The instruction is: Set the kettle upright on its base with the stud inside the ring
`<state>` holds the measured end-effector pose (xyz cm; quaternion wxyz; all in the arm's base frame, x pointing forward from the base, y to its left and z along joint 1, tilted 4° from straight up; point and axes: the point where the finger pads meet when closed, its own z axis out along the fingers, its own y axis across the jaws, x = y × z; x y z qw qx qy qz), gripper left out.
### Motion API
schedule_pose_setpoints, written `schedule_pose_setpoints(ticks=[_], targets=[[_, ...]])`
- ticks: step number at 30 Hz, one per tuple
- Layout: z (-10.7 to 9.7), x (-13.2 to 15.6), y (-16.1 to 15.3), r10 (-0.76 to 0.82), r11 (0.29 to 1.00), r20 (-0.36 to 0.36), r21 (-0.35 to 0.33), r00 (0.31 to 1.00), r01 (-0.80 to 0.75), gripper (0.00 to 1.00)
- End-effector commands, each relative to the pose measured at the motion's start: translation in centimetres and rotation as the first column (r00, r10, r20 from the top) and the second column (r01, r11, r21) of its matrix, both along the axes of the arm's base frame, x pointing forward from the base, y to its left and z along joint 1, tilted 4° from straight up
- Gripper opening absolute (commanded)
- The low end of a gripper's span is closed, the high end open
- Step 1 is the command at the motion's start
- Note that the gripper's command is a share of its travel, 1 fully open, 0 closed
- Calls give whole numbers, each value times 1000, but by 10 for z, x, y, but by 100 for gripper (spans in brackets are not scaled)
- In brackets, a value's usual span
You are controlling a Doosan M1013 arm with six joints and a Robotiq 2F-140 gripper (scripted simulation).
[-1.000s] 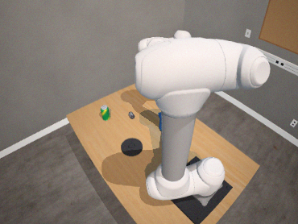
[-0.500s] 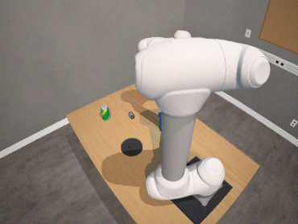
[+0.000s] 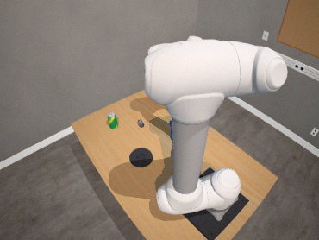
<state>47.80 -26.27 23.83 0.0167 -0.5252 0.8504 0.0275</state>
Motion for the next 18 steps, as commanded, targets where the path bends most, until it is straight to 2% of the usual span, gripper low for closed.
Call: schedule_pose_setpoints(ticks=[1,4,12,18], targets=[[-16,0,1,0,1000,1,0,1000,0,52],[-20,0,1,0,1000,1,0,1000,0,52],[-59,0,4,0,1000,1,0,1000,0,52],[-80,0,5,0,1000,1,0,1000,0,52]])
